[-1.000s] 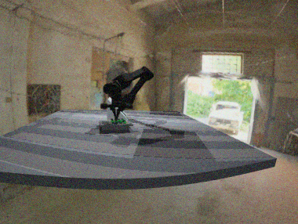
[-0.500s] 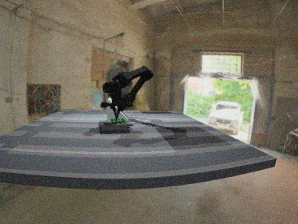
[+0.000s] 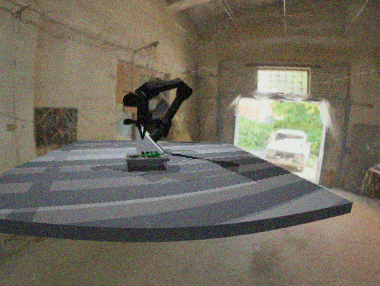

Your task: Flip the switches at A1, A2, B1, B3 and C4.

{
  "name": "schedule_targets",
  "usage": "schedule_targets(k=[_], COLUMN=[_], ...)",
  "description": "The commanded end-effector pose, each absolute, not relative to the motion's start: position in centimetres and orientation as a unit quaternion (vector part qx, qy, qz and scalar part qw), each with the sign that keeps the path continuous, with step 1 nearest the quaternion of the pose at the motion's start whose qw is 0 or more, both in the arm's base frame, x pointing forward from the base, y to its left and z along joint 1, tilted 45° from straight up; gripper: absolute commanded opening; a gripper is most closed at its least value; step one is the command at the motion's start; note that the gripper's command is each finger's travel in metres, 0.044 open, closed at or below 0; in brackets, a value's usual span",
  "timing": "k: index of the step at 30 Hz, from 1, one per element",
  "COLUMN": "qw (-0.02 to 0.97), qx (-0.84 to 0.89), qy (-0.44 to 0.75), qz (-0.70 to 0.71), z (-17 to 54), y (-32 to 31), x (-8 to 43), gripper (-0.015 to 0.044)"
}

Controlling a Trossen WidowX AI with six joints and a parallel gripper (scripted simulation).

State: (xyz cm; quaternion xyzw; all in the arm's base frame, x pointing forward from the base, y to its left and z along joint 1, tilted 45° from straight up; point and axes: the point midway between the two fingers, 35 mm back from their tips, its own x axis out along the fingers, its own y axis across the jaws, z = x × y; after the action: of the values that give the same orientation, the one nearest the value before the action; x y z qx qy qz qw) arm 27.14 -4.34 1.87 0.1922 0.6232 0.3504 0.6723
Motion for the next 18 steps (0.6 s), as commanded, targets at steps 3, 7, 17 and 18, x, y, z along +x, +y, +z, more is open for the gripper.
schedule_targets(k=[3, 7, 17, 18], qw=[0.680, 0.681, 0.681, 0.681], qx=[0.189, 0.190, 0.190, 0.190], qy=[0.614, 0.612, 0.612, 0.612], qz=[0.354, 0.354, 0.354, 0.354], z=[-0.2, -0.7, -1.6, -1.7], y=[-2.4, -1.8, -0.9, -0.9], x=[26.7, 26.6, 26.5, 26.5], gripper=[0.0000, 0.0000, 0.0000, 0.0000])
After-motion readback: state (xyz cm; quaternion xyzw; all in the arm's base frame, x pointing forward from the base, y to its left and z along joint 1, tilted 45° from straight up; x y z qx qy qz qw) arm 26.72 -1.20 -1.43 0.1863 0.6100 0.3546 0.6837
